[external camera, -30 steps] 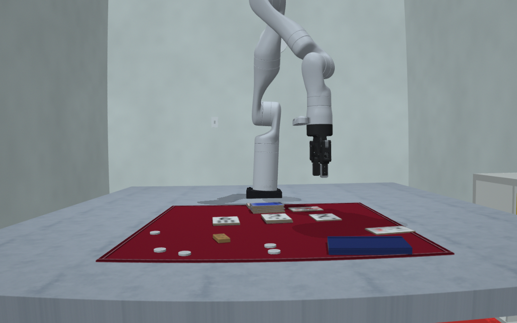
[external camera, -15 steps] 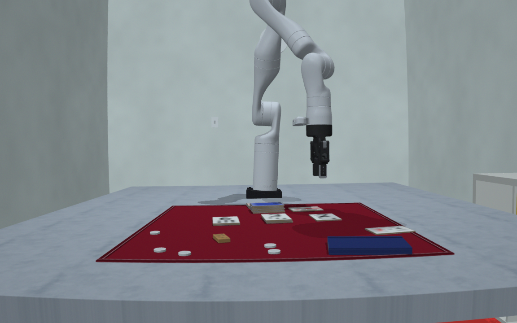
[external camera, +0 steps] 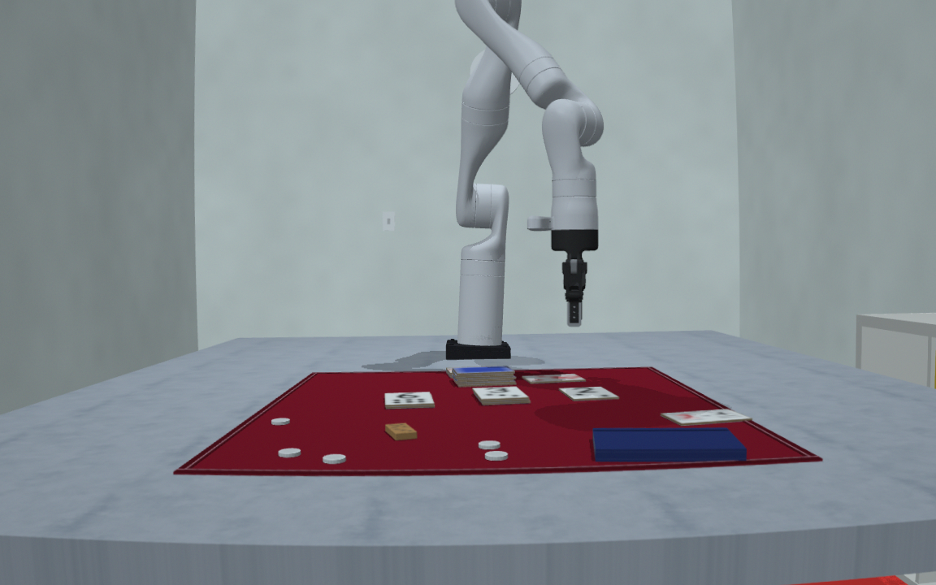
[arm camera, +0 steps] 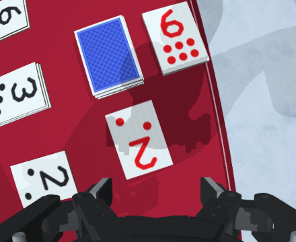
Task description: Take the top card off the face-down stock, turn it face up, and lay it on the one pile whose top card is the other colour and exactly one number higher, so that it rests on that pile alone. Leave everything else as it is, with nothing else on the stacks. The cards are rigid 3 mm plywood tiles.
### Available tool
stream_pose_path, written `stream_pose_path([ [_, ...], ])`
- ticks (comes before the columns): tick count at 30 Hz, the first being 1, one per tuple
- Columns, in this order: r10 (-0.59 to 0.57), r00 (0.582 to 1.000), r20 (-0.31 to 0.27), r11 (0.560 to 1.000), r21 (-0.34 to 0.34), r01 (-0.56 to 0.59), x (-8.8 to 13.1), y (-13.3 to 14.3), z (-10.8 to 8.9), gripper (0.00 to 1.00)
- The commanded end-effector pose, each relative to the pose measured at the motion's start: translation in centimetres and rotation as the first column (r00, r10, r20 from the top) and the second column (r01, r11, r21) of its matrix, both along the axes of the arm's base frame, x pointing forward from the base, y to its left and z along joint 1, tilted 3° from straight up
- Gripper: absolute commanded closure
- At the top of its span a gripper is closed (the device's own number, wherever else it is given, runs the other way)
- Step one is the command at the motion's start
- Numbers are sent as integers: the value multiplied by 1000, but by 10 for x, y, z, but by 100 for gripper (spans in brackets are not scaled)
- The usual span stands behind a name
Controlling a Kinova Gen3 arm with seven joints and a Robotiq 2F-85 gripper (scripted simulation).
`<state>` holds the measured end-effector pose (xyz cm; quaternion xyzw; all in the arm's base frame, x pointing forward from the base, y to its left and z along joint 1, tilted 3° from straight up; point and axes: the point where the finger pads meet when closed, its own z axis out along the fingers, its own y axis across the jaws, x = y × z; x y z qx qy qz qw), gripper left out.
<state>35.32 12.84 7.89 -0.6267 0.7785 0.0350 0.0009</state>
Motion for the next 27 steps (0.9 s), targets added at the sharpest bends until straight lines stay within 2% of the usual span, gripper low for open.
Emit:
stream_pose_path([
  [1, -49, 999, -6, 999, -5, 49, -2, 1, -1, 15],
  [4, -144, 989, -19, 989, -12, 144, -4, -1, -3, 15],
  [7, -178, 984, -23, 984, -15, 178, -4, -1, -4, 15],
  [13, -398, 916, -44, 917, -37, 397, -8, -4, -8, 15],
  [17, -551, 833, -54, 834, -58, 549, -10, -6, -11, 15],
  [21, -697, 715, -57, 717, -80, 693, -12, -9, -13, 15],
  [23, -697, 715, -57, 717, -80, 693, -12, -9, -13, 15],
  [27, -824, 564, -54, 566, -103, 818, -13, -11, -16, 15],
])
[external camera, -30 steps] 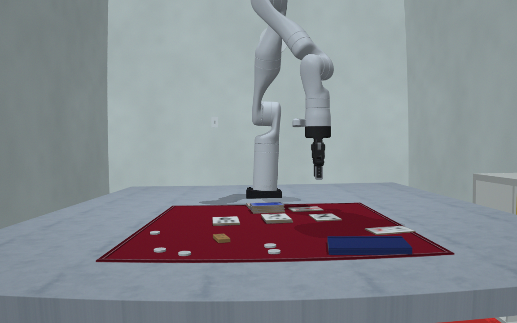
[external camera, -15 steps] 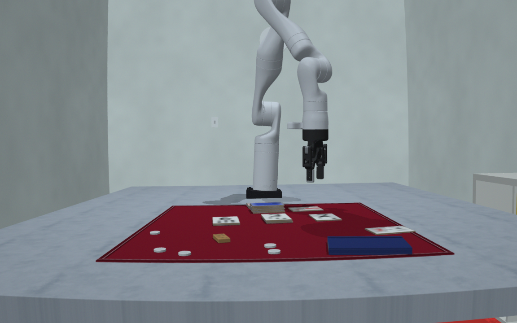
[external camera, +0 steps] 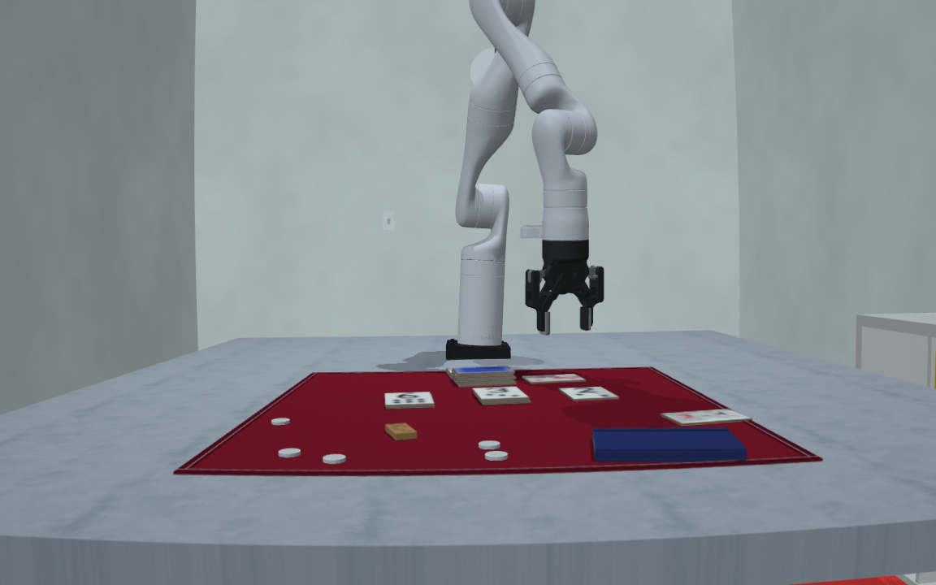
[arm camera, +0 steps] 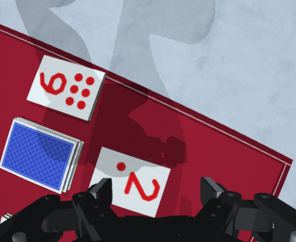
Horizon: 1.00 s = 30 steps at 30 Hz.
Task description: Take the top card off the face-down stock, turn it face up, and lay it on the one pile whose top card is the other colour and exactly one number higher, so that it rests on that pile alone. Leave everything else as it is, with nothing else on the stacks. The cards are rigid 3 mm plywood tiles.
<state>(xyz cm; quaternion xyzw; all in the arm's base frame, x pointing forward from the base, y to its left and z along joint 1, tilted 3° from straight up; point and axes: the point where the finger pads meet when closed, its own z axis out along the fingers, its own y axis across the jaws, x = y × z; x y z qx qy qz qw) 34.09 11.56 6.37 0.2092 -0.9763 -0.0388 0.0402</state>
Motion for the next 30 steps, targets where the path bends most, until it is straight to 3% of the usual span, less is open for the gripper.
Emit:
stream_pose_path([
  [1, -88, 996, -4, 996, -15, 88, -1, 1, -1, 15],
  [6, -336, 942, -14, 941, -40, 335, -1, -2, -3, 15],
  [11, -562, 827, -14, 826, -65, 560, 0, -5, -5, 15],
  [13, -562, 827, -14, 826, -65, 560, 0, -5, -5, 15],
  [21, -833, 553, 2, 551, -94, 829, 4, -10, -6, 15],
  [28, -959, 283, 20, 279, -103, 955, 9, -15, -6, 15],
  [30, -959, 283, 20, 279, -103, 955, 9, -15, -6, 15],
])
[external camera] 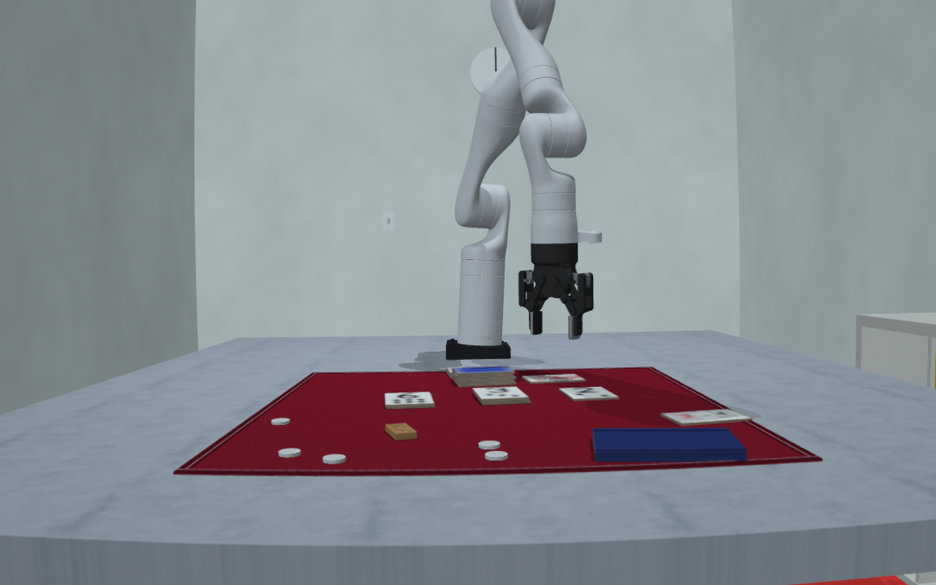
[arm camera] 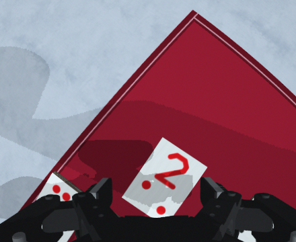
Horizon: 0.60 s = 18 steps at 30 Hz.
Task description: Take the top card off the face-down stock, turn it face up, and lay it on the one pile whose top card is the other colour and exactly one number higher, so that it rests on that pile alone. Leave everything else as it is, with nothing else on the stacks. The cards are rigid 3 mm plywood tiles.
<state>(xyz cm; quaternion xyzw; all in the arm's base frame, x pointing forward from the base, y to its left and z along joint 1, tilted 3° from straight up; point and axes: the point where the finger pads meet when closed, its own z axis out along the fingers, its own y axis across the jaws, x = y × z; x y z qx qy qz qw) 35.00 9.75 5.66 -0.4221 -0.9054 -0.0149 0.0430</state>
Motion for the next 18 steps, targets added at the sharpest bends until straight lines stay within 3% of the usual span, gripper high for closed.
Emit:
stream_pose_path([
  [1, -33, 999, 3, 999, -6, 33, 0, 3, 1, 15],
  [11, -345, 939, 12, 938, -21, 345, 7, -2, 2, 15],
  [18, -445, 895, 16, 895, -23, 445, 10, -4, 3, 15],
])
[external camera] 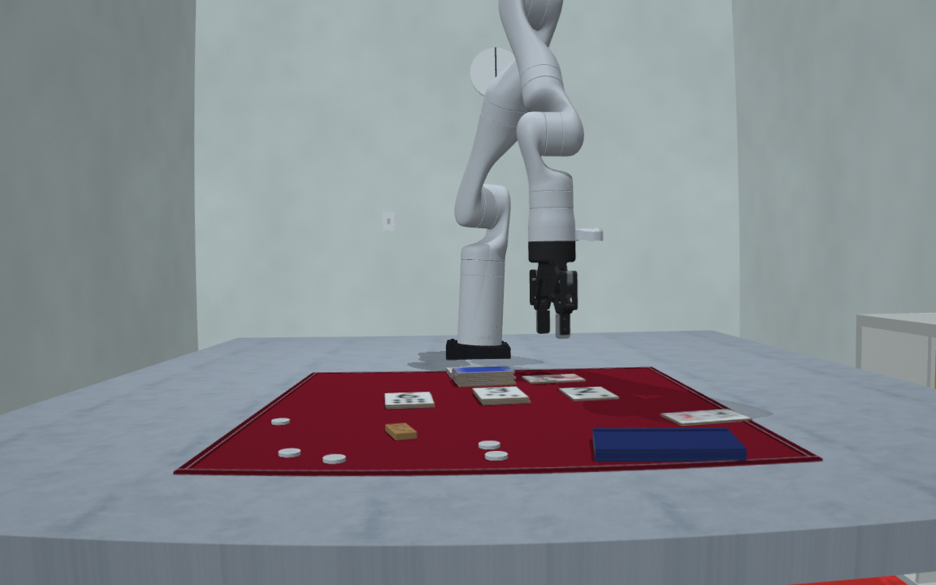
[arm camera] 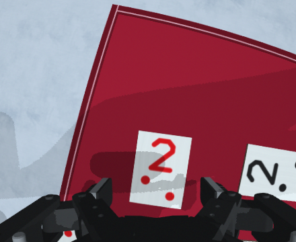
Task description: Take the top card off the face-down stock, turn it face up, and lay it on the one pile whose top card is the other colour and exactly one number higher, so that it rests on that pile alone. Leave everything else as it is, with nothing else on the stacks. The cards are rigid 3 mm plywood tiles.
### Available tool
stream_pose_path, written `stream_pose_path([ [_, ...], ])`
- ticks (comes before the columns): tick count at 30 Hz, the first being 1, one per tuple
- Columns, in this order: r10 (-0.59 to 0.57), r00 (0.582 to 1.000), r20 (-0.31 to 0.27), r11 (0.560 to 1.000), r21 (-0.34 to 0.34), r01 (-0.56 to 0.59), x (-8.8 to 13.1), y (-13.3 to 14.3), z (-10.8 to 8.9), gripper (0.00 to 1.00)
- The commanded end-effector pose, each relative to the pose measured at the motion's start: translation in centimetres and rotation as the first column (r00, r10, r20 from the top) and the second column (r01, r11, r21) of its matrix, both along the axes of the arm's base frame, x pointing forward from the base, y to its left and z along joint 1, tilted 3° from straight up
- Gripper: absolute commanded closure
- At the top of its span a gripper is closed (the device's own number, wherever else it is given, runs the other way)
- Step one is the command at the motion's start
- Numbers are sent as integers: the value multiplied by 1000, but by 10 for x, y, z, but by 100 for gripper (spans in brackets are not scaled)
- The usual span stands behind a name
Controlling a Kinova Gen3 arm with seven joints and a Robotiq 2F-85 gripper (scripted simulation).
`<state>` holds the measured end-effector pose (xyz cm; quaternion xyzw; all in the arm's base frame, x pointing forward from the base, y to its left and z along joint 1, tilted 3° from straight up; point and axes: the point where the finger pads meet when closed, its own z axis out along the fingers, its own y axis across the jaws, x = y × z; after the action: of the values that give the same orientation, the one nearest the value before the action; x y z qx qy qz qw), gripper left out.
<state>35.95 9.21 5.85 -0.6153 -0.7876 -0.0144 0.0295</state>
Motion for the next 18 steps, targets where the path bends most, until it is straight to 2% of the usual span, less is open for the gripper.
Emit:
stream_pose_path([
  [1, -25, 1000, 3, 1000, -2, 25, 1, 1, 1, 15],
  [9, -120, 993, 7, 993, -4, 120, 3, 0, 2, 15],
  [18, -148, 989, 8, 989, -4, 148, 4, -1, 2, 15],
])
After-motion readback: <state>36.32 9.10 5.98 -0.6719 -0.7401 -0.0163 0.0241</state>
